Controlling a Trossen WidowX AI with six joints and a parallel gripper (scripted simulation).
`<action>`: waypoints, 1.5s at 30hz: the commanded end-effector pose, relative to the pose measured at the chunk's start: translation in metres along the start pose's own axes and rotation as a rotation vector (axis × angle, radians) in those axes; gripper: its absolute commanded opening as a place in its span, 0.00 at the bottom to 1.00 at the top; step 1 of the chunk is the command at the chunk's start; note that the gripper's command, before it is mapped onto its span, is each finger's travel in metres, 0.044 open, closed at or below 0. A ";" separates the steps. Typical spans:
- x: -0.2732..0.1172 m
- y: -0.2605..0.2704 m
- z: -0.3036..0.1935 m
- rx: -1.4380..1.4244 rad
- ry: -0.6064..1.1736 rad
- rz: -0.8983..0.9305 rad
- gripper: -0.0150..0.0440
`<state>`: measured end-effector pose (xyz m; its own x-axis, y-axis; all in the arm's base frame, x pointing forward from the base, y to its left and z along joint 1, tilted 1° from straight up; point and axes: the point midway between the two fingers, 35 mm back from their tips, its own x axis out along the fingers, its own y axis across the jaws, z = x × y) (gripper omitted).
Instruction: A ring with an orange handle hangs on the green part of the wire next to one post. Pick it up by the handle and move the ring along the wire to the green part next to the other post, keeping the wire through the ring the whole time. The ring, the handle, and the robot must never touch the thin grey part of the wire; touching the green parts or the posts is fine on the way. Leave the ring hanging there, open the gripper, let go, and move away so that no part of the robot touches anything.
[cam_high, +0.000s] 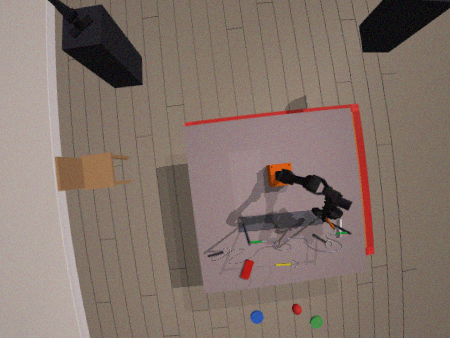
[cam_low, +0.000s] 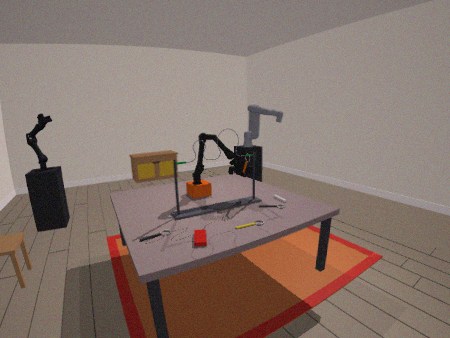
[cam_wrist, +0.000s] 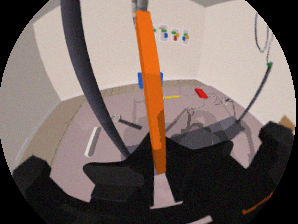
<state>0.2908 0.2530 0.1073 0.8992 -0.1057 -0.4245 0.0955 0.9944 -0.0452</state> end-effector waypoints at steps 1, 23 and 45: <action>0.001 0.000 -0.001 0.008 -0.005 -0.002 0.00; 0.001 0.000 -0.001 0.003 -0.003 0.000 0.36; -0.049 0.000 -0.002 0.008 0.000 -0.001 0.53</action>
<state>0.2458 0.2589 0.1245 0.8975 -0.1033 -0.4287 0.0937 0.9946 -0.0435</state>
